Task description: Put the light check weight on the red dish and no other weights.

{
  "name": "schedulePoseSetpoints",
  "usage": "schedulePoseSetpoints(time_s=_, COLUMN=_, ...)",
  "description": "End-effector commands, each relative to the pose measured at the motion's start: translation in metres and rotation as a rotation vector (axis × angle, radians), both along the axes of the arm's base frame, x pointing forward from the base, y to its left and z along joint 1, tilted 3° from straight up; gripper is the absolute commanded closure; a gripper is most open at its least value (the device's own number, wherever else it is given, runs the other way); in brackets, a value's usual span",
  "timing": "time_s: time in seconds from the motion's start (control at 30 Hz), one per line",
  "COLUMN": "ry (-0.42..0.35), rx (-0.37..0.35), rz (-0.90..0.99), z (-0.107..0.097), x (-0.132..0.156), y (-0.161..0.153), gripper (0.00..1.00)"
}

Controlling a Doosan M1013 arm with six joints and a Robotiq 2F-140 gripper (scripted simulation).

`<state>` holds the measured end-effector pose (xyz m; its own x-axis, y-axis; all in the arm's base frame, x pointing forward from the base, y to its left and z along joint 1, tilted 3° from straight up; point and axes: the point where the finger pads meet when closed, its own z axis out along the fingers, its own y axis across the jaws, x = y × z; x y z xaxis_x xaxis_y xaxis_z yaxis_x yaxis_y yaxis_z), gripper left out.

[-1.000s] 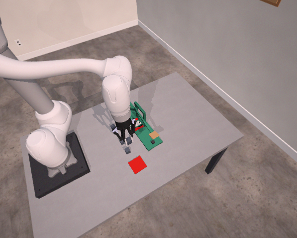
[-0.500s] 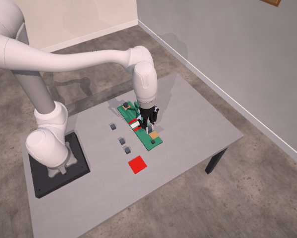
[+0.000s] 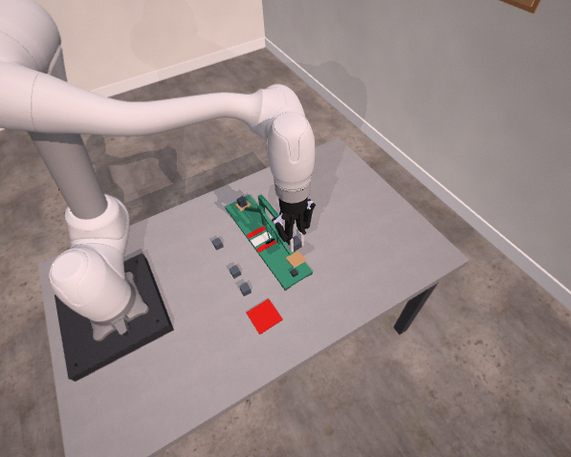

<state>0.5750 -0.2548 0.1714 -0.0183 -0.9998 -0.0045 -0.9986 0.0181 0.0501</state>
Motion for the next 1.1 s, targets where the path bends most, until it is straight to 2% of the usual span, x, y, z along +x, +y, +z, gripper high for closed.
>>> schedulePoseSetpoints(time_s=0.0, ry=0.000, rx=0.000, rz=0.000, z=-0.001, x=0.000, y=0.000, gripper=0.76)
schedulePoseSetpoints(time_s=0.23, ry=0.000, rx=0.000, rz=0.000, z=-0.007, x=0.000, y=0.000, gripper=0.76)
schedulePoseSetpoints(time_s=0.6, ry=0.000, rx=0.000, rz=0.000, z=-0.039, x=-0.001, y=0.000, gripper=0.76)
schedulePoseSetpoints(time_s=1.07, ry=0.000, rx=0.000, rz=0.000, z=-0.064, x=-0.002, y=0.000, gripper=0.76)
